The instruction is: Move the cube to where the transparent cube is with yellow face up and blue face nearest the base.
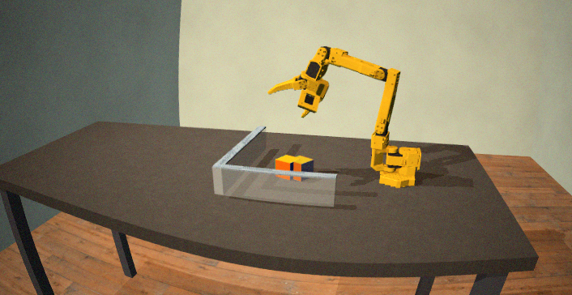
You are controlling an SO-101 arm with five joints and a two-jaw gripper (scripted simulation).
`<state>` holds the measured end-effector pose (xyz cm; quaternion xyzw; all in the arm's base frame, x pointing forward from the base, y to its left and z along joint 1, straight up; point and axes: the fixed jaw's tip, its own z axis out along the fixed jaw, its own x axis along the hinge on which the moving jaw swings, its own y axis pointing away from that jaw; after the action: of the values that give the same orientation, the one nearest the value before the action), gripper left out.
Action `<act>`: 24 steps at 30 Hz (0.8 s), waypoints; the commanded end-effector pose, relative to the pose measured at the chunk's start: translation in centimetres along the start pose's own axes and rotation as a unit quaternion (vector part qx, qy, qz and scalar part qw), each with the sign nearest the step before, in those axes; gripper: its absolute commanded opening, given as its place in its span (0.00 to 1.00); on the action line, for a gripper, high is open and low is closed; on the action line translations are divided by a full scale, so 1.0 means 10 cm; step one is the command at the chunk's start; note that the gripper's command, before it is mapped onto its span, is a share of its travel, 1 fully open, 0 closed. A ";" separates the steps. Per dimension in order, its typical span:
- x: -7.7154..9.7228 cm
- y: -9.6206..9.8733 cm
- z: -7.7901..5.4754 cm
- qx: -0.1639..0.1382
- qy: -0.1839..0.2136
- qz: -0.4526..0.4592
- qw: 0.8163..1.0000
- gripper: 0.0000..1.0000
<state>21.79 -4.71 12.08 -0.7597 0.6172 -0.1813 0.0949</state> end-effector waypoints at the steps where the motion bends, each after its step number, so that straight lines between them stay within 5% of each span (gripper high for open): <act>1: -0.01 -0.06 -0.05 0.014 0.003 -0.027 1.000 0.58; 24: -0.12 -0.06 0.08 -0.031 -0.032 -0.141 0.989 0.52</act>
<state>22.03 -3.63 10.47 -0.8404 0.5227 -0.1311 0.0570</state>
